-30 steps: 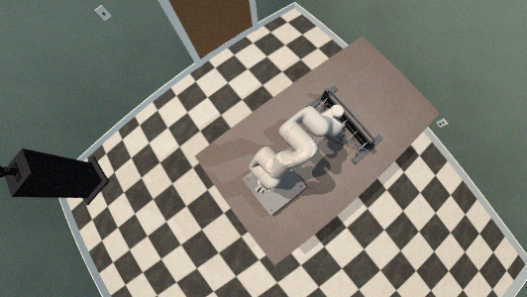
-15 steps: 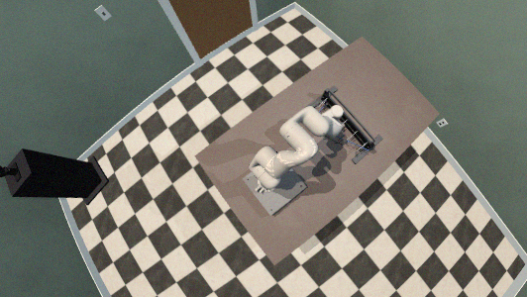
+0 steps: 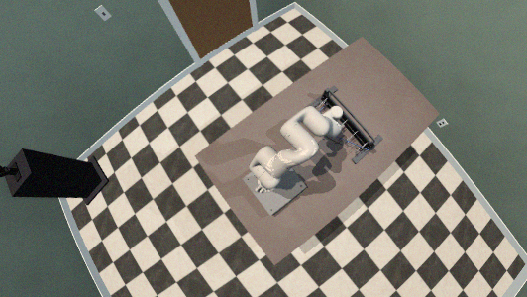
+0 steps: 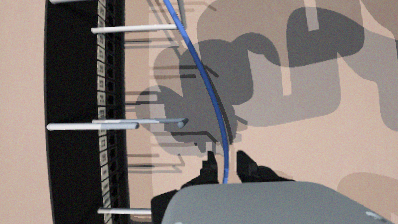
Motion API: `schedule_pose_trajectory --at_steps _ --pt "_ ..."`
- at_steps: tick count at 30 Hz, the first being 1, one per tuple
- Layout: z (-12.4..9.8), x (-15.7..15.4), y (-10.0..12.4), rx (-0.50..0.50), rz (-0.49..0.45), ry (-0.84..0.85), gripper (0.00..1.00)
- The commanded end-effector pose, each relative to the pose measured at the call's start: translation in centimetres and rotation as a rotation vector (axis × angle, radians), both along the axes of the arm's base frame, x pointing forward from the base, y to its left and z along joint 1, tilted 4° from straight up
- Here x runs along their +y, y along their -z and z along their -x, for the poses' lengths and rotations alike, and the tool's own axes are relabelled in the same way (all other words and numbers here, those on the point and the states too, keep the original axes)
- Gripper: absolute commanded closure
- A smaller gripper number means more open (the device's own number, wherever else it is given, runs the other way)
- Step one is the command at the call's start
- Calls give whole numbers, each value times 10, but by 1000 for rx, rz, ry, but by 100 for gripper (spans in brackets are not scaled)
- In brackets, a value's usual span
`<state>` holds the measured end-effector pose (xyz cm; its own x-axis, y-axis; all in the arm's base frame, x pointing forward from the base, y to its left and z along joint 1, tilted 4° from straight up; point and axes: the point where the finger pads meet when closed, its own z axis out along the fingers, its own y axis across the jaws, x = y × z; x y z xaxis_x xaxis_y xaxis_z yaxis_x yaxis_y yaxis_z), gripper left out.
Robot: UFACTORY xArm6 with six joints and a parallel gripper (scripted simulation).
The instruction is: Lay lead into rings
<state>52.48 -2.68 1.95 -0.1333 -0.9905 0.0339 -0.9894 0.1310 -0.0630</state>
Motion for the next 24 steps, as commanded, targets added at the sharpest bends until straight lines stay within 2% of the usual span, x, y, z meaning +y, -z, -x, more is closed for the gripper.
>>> schedule_pose_trajectory --at_steps 1,24 --pt "-2 0 0 -5 0 0 67" --pt "-2 0 3 -5 0 0 67"
